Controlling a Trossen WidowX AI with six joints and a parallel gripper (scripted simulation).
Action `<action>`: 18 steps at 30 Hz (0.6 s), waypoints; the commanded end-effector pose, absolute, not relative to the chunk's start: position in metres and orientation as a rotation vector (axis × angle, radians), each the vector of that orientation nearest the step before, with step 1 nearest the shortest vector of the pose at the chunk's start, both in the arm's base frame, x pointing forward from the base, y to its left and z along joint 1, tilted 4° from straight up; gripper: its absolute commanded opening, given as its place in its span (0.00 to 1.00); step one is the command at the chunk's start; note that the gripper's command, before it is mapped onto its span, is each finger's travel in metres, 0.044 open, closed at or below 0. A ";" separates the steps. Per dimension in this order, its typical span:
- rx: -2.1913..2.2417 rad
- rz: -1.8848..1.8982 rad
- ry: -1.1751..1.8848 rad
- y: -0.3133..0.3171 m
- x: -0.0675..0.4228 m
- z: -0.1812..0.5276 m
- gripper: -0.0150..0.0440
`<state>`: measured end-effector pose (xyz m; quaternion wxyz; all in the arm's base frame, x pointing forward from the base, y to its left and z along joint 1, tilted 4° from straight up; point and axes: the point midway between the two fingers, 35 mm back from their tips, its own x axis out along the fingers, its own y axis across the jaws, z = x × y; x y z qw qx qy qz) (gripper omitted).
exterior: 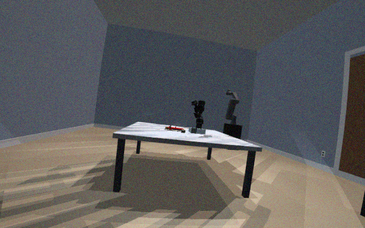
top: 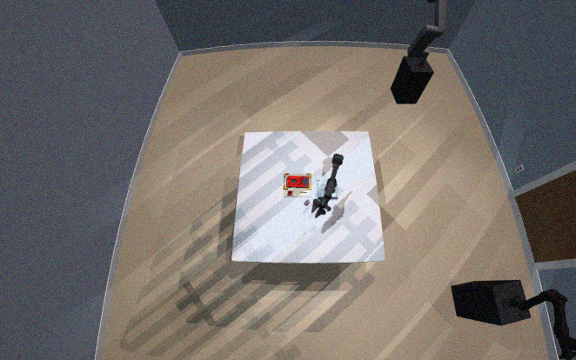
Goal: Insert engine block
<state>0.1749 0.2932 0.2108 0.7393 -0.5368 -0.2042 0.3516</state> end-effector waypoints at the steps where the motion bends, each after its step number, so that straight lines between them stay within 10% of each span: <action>1: -1.200 0.805 -0.335 0.292 0.190 0.194 1.00; 18: -1.223 0.889 0.183 0.257 0.236 0.129 1.00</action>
